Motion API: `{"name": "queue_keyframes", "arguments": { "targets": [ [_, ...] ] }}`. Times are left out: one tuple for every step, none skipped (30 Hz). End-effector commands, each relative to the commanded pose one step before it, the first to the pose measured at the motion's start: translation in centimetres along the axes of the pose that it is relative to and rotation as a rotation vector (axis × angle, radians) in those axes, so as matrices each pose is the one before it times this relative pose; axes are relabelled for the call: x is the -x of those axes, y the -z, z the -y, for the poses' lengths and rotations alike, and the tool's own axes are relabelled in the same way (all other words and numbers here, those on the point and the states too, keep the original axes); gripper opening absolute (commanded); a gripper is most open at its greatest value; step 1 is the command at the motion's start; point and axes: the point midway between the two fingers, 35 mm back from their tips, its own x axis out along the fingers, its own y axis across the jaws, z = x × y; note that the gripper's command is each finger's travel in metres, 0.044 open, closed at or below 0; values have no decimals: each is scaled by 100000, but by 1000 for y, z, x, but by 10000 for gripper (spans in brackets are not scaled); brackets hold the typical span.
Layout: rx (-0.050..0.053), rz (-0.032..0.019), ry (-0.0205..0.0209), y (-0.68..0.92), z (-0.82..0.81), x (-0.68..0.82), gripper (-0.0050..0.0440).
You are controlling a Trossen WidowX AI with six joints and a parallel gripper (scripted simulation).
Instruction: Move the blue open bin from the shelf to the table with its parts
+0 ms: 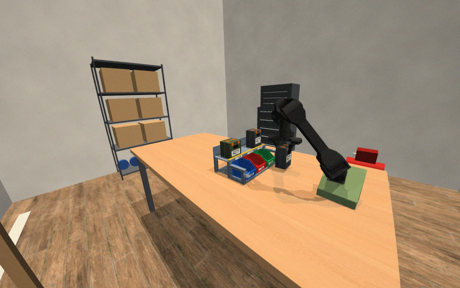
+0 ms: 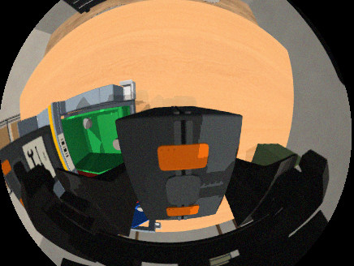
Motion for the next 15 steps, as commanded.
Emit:
{"name": "queue_keyframes", "arguments": {
  "targets": [
    [864, 2357, -3150, 65, -375, 1233, 0],
    [-132, 295, -553, -23, -10, 202, 0],
    [-132, 295, -553, -23, -11, 202, 0],
    [0, 0, 0, 0, 0, 0, 0],
    [0, 0, 0, 0, 0, 0, 0],
    [0, 0, 0, 0, 0, 0, 0],
    [0, 0, 0, 0, 0, 0, 0],
    [0, 0, 0, 0, 0, 0, 0],
    [0, 0, 0, 0, 0, 0, 0],
    [0, 0, 0, 0, 0, 0, 0],
    [0, 0, 0, 0, 0, 0, 0],
    [0, 0, 0, 0, 0, 0, 0],
    [0, 0, 0, 0, 0, 0, 0],
    [0, 0, 0, 0, 0, 0, 0],
    [0, 0, 0, 0, 0, 0, 0]
  ]
}}
